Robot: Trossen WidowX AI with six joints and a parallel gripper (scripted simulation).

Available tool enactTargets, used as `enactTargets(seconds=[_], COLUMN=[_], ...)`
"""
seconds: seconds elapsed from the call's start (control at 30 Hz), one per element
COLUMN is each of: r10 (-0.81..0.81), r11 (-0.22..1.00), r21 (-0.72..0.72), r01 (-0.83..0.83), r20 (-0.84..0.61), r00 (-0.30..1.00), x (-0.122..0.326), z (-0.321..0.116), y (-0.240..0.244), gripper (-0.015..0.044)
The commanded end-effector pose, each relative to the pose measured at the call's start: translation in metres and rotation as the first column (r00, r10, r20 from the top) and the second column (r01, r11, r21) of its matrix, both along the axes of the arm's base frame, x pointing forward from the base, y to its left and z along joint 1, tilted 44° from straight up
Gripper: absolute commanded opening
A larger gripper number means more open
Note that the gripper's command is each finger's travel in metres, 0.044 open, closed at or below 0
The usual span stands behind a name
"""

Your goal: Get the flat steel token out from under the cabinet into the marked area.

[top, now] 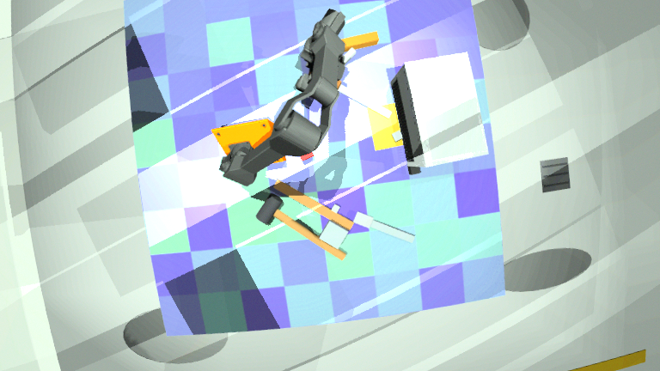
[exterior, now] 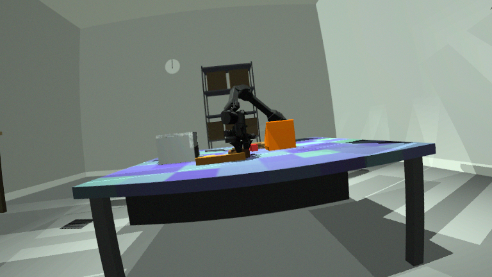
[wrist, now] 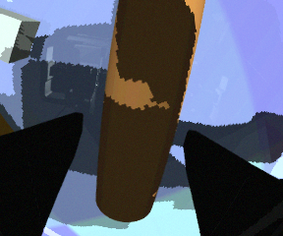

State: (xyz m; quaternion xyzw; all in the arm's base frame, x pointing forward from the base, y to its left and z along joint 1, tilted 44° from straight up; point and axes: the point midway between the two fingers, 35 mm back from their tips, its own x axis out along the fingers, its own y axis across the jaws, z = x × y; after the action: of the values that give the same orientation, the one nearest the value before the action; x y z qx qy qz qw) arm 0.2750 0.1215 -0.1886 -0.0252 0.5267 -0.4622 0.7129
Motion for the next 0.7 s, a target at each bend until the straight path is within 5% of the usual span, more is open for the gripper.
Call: enactTargets(seconds=[0.0,0.07,0.37,0.5,0.67], r10=[0.000,0.000,0.000,0.000,0.000], r11=[1.000,1.000,1.000,1.000,1.000], r21=[0.000,0.000,0.000,0.000,0.000], r01=[0.000,0.000,0.000,0.000,0.000], r20=[0.000,0.000,0.000,0.000,0.001], r00=[1.000,1.000,1.000,1.000,1.000], x=[0.0001,0.0001,0.0001,0.0001,0.0026], z=[0.0003,0.0003,0.0003,0.0003,0.0016], y=[0.0001,0.0001,0.0001,0.0001,-0.0011], gripper=[0.0217,0.0165,0.0105,0.0000,0.0000])
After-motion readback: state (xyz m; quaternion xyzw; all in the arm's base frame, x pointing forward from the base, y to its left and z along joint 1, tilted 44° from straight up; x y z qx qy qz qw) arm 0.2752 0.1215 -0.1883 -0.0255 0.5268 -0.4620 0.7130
